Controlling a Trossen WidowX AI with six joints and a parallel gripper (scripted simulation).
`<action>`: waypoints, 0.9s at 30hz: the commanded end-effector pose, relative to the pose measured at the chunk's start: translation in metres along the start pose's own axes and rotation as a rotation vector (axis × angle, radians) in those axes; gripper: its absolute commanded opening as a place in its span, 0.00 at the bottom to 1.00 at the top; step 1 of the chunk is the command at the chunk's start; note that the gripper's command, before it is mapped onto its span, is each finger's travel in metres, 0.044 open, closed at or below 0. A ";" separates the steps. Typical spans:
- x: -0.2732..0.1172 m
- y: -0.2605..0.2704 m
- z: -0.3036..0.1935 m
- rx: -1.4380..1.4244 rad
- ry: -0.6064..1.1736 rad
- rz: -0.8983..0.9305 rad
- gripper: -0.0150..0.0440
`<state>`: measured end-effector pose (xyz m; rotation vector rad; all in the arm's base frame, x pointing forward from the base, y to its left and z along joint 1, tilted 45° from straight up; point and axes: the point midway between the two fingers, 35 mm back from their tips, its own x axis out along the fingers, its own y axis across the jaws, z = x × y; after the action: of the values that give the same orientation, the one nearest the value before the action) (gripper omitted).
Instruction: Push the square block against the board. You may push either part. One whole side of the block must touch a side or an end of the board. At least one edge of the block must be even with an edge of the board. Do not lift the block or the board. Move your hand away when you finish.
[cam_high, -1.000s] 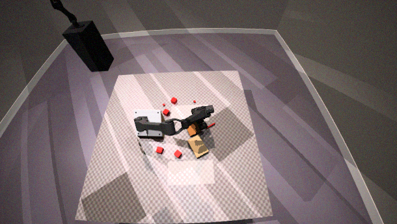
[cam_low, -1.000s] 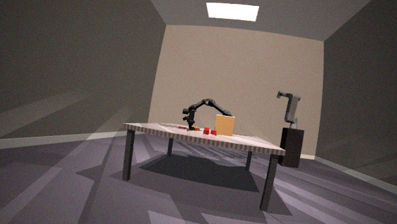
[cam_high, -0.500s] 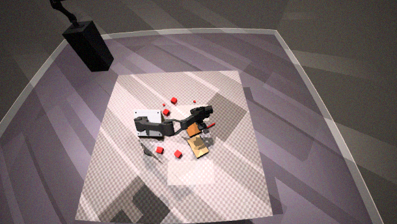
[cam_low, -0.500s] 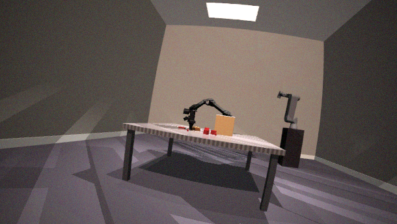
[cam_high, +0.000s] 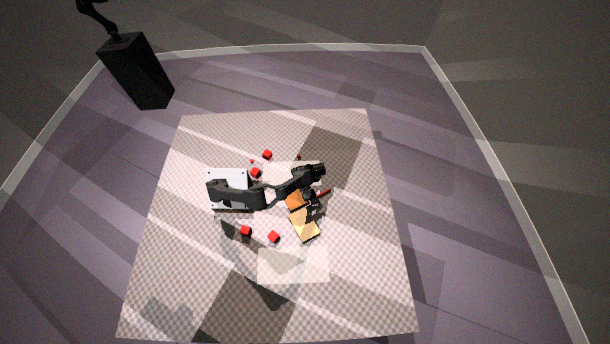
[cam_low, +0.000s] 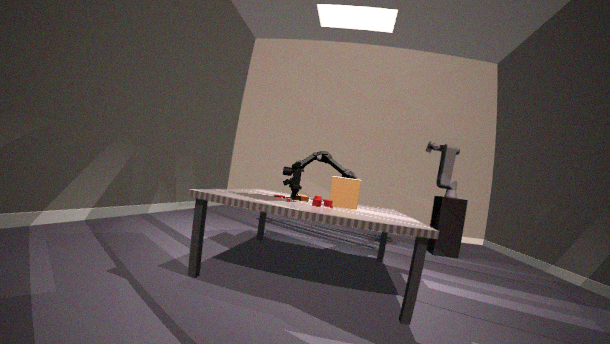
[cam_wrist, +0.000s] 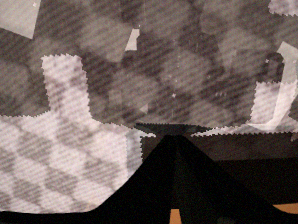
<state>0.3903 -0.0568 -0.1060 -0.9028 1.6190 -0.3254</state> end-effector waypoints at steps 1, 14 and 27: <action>0.001 0.000 -0.005 -0.008 0.007 -0.003 0.25; 0.001 0.000 -0.013 -0.008 0.008 -0.003 0.25; 0.001 -0.001 -0.019 -0.008 0.008 -0.003 0.25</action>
<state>0.3768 -0.0614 -0.1005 -0.9046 1.6181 -0.3243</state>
